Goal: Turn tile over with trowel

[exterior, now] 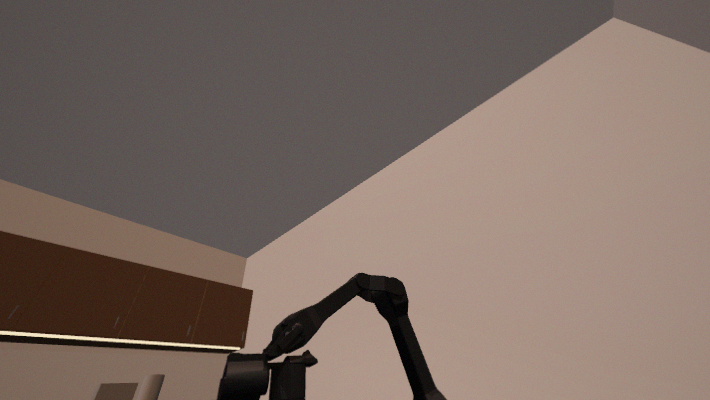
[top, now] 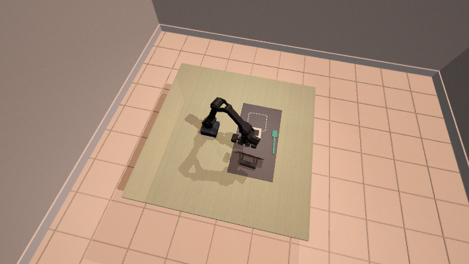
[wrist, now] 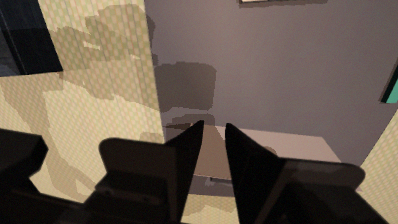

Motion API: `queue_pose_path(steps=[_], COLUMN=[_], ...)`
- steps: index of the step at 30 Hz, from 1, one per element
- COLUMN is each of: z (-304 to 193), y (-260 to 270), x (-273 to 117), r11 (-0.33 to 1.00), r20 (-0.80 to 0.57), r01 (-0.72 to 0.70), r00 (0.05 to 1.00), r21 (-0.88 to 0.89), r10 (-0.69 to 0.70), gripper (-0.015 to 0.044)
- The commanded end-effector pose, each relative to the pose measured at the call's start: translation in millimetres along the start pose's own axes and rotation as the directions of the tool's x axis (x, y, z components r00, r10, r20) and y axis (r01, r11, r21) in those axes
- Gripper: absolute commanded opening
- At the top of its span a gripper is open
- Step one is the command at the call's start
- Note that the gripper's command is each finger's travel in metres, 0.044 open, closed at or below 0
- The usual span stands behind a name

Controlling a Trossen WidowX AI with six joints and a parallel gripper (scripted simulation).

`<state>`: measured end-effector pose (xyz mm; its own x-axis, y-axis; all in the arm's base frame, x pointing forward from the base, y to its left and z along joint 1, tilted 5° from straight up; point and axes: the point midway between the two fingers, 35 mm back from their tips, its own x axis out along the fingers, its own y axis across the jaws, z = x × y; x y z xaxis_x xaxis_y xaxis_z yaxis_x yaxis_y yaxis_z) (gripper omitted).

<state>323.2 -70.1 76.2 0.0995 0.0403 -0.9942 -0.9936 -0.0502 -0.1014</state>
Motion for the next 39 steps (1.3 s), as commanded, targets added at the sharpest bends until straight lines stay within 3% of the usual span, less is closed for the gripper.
queue_pose_path(steps=[1, 9, 18, 28, 39], z=[8, 9, 5, -21, -52], y=[1, 0, 2, 1, 1], x=[6, 4, -23, -22, -20], r11=[1.0, 1.0, 1.0, 0.945, 0.755], r20=[-0.002, 0.0, -0.002, -0.005, -0.009], r01=[-0.003, 0.002, -0.003, -0.001, 0.003], r00=[1.0, 1.0, 1.0, 1.0, 1.0], r21=[0.006, 0.002, 0.012, 0.328, 0.656], r10=[0.003, -0.002, 0.003, 0.003, 0.004], gripper=[0.01, 0.01, 0.01, 0.01, 0.01])
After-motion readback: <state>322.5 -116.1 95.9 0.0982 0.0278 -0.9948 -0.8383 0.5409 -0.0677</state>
